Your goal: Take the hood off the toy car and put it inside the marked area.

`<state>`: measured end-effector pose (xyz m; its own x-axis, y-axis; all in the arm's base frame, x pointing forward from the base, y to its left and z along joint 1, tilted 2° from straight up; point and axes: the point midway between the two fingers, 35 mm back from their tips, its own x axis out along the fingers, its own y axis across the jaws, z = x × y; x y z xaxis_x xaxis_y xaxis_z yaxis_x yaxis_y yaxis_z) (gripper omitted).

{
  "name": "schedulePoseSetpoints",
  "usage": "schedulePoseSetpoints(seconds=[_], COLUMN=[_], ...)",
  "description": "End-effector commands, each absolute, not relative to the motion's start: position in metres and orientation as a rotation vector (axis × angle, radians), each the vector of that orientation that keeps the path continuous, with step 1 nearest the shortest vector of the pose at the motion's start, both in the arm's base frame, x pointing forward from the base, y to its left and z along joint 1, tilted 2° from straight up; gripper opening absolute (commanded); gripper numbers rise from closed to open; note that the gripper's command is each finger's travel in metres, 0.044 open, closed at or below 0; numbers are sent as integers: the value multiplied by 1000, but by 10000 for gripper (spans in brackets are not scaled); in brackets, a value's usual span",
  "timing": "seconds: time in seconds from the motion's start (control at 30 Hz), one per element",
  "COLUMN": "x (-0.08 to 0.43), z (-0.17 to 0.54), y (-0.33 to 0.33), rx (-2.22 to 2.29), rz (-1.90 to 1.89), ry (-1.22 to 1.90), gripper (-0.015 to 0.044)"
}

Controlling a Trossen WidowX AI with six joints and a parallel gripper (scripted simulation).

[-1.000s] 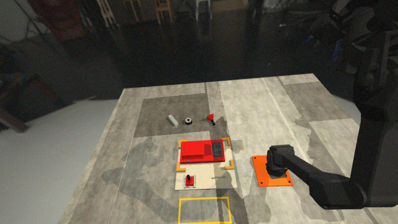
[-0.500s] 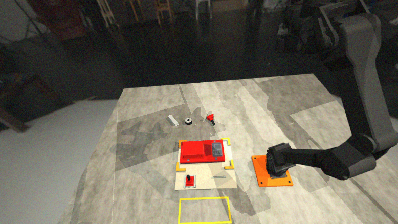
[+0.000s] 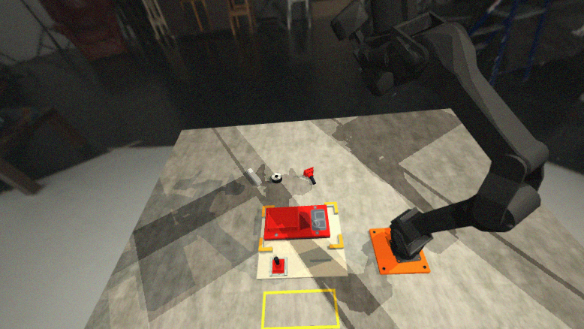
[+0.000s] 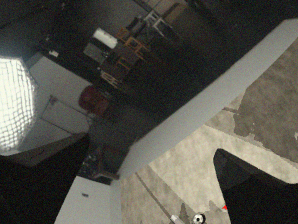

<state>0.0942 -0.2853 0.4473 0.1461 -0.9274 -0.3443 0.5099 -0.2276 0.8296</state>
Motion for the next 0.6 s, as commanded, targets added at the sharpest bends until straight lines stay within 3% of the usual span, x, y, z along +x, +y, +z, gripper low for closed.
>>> schedulePoseSetpoints(seconds=[0.0,0.57], x=[121,249], z=[422,297], y=[-291,-266], rx=[1097,727], rz=[-1416,-1040], ry=[-305,658], gripper=[440,440])
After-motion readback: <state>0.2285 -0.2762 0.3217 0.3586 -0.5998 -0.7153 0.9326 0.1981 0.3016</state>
